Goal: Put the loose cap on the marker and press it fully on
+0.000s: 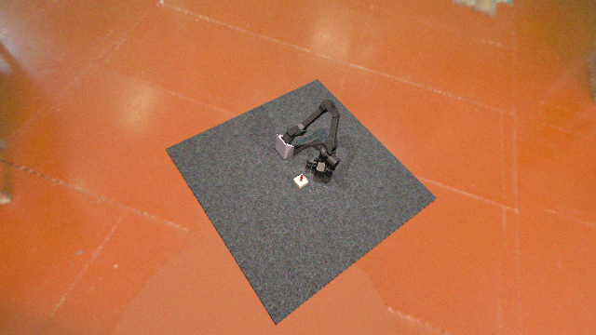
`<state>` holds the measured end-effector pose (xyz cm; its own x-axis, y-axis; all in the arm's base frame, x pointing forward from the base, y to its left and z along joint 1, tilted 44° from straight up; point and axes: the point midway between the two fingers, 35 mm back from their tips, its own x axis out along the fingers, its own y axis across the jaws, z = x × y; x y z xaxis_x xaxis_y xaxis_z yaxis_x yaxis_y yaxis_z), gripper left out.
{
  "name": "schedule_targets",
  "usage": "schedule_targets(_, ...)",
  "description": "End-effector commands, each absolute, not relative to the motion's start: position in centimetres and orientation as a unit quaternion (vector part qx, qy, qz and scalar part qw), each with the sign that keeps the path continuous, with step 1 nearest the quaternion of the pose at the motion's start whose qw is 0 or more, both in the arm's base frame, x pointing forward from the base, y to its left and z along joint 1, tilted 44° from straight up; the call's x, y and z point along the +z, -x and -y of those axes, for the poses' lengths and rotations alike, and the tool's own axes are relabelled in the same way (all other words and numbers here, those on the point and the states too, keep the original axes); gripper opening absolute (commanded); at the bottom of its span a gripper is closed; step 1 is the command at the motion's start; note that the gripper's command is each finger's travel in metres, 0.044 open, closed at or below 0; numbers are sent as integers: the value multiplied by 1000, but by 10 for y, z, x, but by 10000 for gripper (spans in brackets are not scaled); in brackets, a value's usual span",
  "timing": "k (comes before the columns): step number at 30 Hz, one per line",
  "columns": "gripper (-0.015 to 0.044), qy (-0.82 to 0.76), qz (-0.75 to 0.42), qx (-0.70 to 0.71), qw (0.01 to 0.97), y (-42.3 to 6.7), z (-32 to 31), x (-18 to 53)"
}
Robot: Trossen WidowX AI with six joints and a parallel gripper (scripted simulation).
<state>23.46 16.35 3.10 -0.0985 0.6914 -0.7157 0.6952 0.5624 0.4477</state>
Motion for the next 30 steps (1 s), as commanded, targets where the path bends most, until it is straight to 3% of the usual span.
schedule_targets(1,0,-468,-738,2,485,-237,-157,40)
schedule_targets(30,0,-464,-735,-9,494,-257,-95,45)
